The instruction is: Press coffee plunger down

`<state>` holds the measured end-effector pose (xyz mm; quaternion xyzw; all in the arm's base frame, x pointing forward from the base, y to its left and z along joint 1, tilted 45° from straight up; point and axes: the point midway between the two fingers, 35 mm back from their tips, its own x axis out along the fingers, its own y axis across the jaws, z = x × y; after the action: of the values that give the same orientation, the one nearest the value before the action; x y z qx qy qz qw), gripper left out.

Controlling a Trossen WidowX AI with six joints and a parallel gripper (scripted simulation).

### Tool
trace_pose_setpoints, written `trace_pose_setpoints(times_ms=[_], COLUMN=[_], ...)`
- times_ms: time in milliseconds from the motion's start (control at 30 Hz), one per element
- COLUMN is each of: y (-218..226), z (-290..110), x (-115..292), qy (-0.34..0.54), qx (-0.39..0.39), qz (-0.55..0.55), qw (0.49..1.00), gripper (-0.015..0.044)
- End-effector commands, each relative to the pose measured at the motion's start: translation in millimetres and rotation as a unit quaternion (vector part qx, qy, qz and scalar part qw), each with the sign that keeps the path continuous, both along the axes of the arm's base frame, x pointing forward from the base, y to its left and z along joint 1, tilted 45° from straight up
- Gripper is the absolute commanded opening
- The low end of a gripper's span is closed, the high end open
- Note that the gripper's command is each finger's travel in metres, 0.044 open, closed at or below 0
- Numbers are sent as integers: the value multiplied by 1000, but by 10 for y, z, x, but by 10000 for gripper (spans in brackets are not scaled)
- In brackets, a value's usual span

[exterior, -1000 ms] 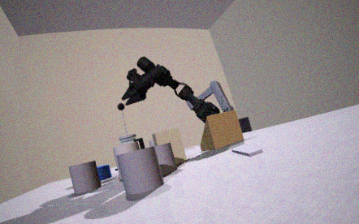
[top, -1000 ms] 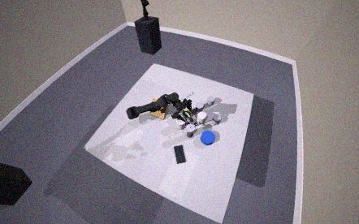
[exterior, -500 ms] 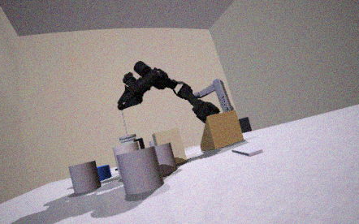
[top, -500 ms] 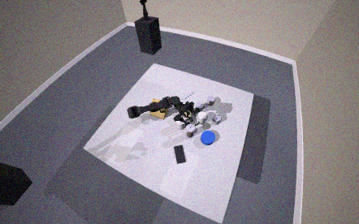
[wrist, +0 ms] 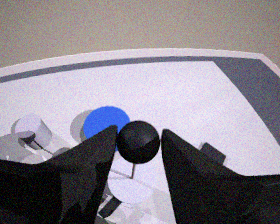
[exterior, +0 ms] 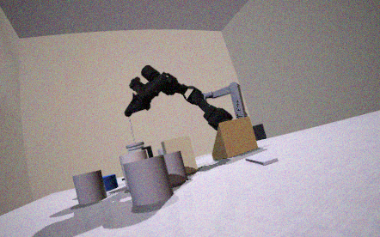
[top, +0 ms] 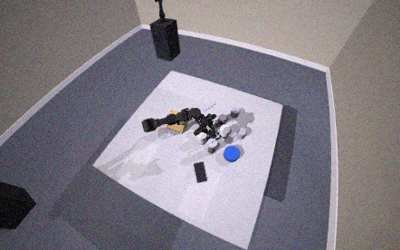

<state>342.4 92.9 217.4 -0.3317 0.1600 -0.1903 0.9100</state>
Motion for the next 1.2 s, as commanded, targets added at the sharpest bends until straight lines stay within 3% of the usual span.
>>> trace_pose_setpoints(times_ms=[0, 1167], y=[5, -275], z=[-3, -341], x=[4, 113], qy=[1, 3], qx=[-1, 2], qz=[2, 2], qw=[1000, 1000], gripper=[117, 117])
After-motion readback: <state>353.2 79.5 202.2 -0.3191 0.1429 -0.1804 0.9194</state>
